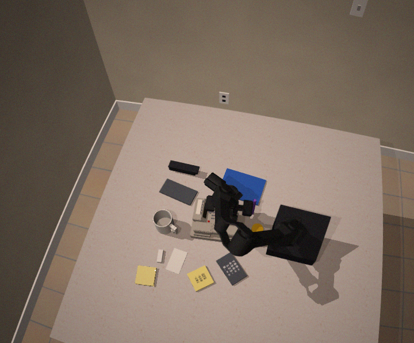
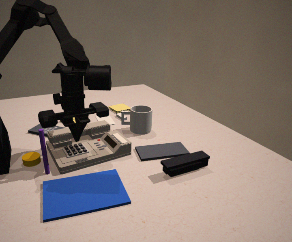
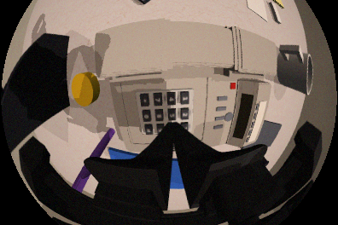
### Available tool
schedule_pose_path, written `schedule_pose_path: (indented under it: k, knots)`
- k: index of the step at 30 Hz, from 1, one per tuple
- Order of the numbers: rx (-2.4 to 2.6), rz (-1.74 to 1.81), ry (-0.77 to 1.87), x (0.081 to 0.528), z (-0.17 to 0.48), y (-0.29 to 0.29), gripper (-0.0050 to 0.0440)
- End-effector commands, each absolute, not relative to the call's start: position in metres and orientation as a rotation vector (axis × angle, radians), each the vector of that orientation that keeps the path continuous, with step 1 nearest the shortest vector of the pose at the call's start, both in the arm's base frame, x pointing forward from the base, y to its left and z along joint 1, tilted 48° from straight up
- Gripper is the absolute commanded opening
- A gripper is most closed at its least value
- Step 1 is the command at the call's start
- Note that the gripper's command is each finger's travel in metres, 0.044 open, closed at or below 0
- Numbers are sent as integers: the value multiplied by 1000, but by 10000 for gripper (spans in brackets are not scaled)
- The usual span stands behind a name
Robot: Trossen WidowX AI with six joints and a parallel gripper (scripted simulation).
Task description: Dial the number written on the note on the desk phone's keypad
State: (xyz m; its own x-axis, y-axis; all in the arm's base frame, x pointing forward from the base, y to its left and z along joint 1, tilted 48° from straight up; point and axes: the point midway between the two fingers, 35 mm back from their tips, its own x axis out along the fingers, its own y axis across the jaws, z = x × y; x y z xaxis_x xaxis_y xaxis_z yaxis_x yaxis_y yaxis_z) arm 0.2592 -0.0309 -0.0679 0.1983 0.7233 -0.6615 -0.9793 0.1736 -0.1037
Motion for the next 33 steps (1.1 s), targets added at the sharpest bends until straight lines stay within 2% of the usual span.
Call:
schedule_pose_path:
  k: [1,33]
  knots:
    - [-588,1288,532,260,-66,-33,-50]
    - [-594,1292,531,265,-85,-12,-50]
